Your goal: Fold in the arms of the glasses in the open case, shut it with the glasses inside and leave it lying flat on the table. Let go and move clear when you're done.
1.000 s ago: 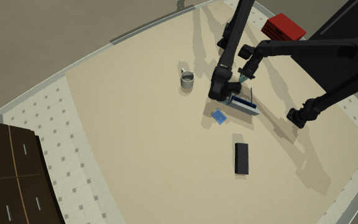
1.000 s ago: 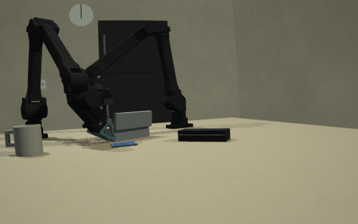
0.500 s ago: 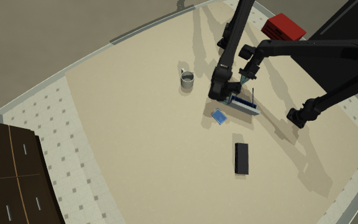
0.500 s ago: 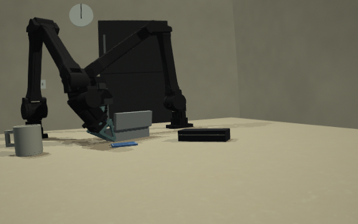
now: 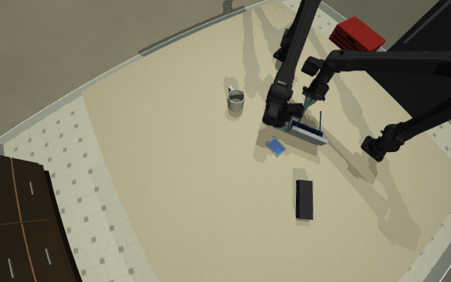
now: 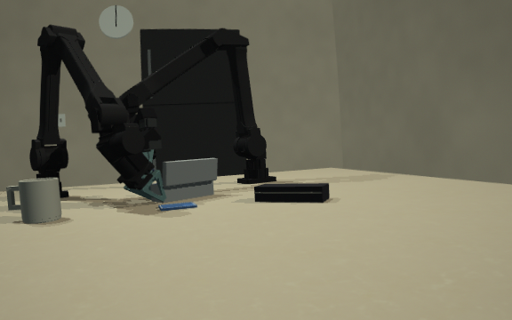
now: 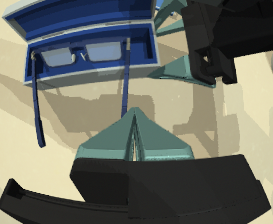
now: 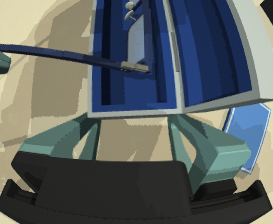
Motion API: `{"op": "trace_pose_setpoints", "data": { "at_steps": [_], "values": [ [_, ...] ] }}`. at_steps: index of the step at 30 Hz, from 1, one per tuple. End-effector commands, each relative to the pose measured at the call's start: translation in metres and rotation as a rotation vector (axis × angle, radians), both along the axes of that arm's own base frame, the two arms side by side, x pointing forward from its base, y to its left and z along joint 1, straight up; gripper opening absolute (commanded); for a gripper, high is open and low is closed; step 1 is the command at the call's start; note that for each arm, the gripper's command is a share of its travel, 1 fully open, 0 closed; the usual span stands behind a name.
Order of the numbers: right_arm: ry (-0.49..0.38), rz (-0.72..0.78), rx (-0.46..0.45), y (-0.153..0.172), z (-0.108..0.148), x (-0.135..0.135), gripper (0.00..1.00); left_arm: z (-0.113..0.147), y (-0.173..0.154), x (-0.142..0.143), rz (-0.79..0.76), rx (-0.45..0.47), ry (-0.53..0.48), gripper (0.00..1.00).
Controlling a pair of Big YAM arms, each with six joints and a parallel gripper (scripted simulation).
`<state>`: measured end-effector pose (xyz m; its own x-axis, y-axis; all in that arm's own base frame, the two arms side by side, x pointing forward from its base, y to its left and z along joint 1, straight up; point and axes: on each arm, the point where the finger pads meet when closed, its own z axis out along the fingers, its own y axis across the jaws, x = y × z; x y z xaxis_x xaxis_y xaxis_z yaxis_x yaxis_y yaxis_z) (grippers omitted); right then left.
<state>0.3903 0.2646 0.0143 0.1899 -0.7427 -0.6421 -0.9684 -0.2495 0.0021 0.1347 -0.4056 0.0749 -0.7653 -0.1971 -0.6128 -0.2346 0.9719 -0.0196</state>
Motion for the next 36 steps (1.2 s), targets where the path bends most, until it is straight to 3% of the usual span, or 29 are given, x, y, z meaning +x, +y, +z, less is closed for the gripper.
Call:
{"op": "trace_pose_setpoints", "data": {
  "at_steps": [1, 24, 36],
  "values": [
    [-0.032, -0.004, 0.018, -0.001, 0.015, 0.010, 0.57, 0.005, -0.001, 0.005, 0.031, -0.012, 0.008, 0.00],
    [-0.032, -0.004, 0.018, -0.001, 0.015, 0.010, 0.57, 0.006, 0.021, 0.000, 0.116, -0.033, 0.137, 0.00],
    [-0.032, -0.004, 0.018, -0.001, 0.015, 0.010, 0.57, -0.001, 0.023, -0.010, 0.088, -0.042, 0.133, 0.00]
  ]
}}
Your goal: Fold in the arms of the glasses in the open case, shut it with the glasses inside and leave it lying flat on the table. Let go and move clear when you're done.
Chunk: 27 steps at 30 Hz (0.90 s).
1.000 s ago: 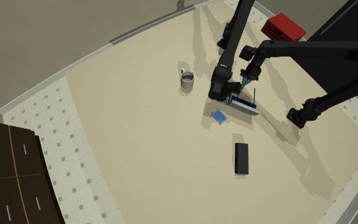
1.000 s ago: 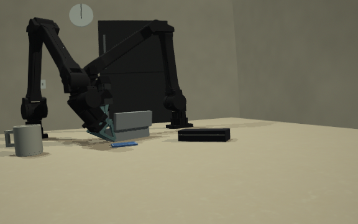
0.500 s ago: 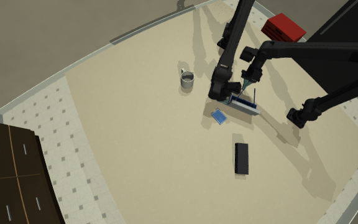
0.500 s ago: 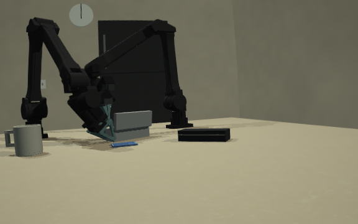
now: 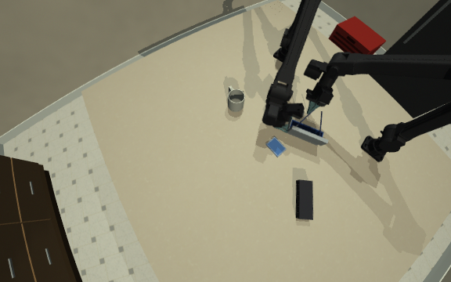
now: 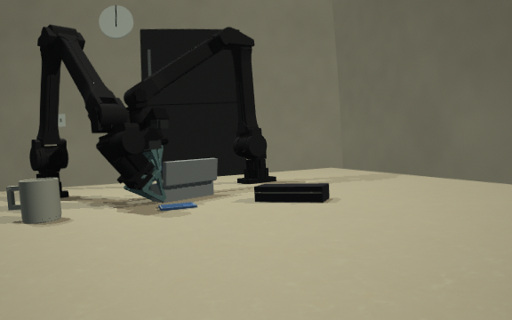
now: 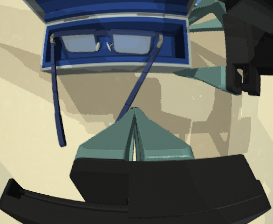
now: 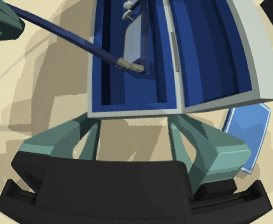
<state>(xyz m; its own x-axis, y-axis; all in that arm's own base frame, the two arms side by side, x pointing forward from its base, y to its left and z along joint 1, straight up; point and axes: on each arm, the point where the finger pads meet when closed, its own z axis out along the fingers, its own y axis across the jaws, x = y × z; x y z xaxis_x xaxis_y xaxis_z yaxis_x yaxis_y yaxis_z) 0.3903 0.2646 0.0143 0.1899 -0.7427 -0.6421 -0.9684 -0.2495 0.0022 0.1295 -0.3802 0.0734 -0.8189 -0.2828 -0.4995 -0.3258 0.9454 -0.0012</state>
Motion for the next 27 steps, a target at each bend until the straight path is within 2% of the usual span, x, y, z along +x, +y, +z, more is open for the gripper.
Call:
{"op": "trace_pose_setpoints", "data": {
  "at_steps": [1, 15, 16, 27],
  "values": [
    [-0.032, -0.004, 0.018, -0.001, 0.015, 0.010, 0.57, 0.005, 0.001, -0.004, 0.000, -0.021, -0.004, 0.00],
    [-0.032, -0.004, 0.018, -0.001, 0.015, 0.010, 0.57, 0.005, 0.010, -0.006, -0.001, -0.033, -0.006, 0.00],
    [-0.032, -0.004, 0.018, -0.001, 0.015, 0.010, 0.57, 0.002, 0.014, -0.003, 0.002, -0.003, -0.002, 0.00],
    [-0.032, -0.004, 0.018, -0.001, 0.015, 0.010, 0.57, 0.005, 0.021, -0.008, 0.002, -0.033, -0.004, 0.00]
  ]
}}
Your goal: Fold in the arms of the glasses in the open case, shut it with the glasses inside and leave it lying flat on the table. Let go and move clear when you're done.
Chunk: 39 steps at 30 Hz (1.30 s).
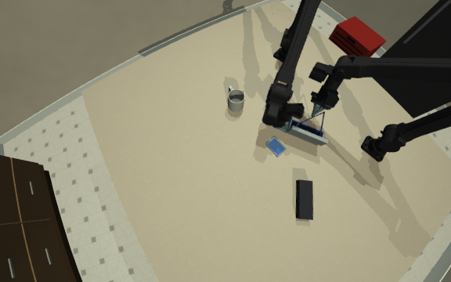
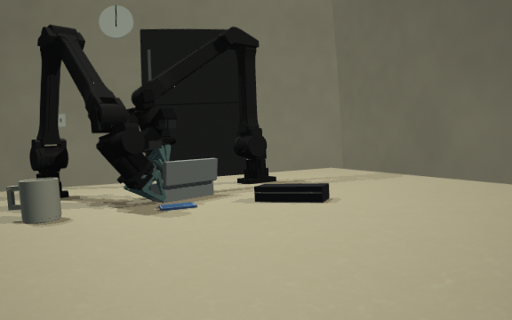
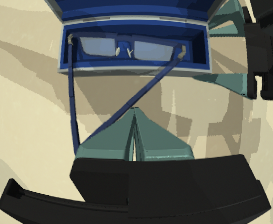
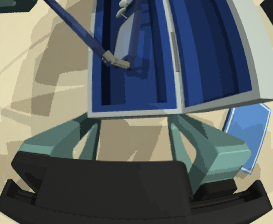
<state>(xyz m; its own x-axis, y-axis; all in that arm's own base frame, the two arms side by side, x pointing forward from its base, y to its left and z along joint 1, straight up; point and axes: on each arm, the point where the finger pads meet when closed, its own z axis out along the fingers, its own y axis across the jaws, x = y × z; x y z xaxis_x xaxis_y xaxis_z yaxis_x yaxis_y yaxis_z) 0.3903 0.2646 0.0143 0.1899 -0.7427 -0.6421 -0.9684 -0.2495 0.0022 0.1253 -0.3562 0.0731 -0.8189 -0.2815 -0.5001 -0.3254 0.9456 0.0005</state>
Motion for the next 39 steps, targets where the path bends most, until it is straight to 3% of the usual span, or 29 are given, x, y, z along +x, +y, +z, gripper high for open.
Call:
{"op": "trace_pose_setpoints", "data": {
  "at_steps": [1, 39],
  "values": [
    [-0.032, -0.004, 0.018, -0.001, 0.015, 0.010, 0.57, 0.006, -0.001, -0.004, 0.002, -0.031, -0.003, 0.00],
    [-0.032, -0.004, 0.018, -0.001, 0.015, 0.010, 0.57, 0.000, 0.028, 0.010, 0.004, -0.022, -0.005, 0.00]
  ]
}}
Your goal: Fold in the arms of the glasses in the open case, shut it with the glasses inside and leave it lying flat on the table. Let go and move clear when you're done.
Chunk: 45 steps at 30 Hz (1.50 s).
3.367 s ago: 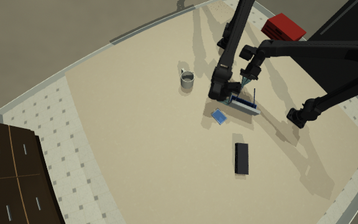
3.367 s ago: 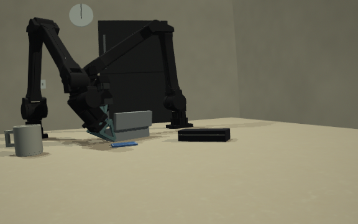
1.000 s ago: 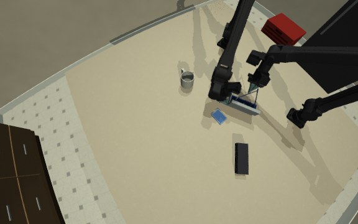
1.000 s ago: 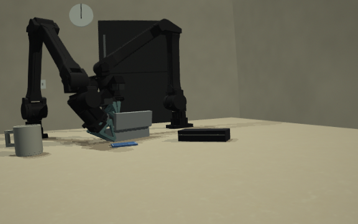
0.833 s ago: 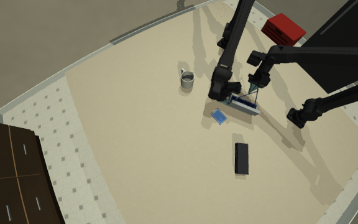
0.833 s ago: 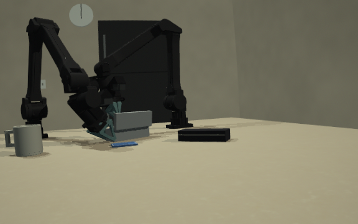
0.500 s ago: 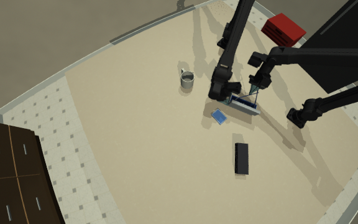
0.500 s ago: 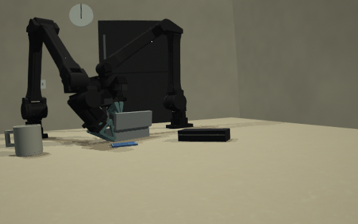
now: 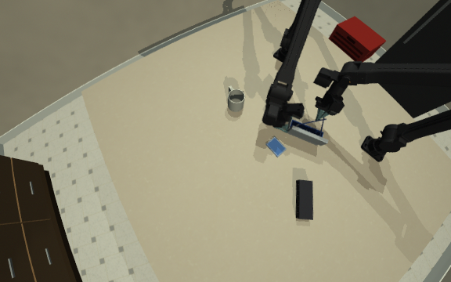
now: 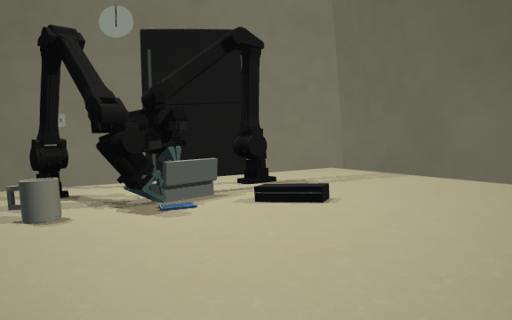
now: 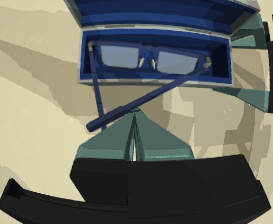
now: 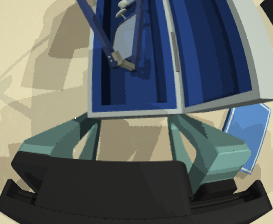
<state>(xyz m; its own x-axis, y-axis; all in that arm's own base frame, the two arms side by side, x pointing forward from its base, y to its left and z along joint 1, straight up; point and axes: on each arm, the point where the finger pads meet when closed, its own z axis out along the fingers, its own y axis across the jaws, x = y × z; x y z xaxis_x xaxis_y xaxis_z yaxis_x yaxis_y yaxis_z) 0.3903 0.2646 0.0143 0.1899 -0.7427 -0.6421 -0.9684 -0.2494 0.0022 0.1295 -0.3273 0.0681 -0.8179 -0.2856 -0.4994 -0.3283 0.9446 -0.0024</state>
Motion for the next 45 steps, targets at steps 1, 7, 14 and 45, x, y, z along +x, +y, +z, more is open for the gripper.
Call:
{"op": "trace_pose_setpoints", "data": {
  "at_steps": [1, 7, 14, 45],
  "values": [
    [-0.032, -0.004, 0.018, -0.001, 0.015, 0.010, 0.57, 0.003, 0.002, 0.004, -0.003, -0.002, -0.003, 0.00],
    [-0.032, -0.004, 0.018, -0.001, 0.015, 0.010, 0.57, 0.002, 0.009, 0.006, 0.001, 0.002, -0.002, 0.00],
    [-0.032, -0.003, 0.018, -0.001, 0.015, 0.010, 0.57, -0.002, 0.017, 0.008, 0.003, 0.007, -0.002, 0.00],
    [-0.024, -0.003, 0.015, -0.001, 0.013, 0.009, 0.57, -0.012, 0.033, 0.010, 0.009, 0.061, 0.005, 0.00]
  ]
}}
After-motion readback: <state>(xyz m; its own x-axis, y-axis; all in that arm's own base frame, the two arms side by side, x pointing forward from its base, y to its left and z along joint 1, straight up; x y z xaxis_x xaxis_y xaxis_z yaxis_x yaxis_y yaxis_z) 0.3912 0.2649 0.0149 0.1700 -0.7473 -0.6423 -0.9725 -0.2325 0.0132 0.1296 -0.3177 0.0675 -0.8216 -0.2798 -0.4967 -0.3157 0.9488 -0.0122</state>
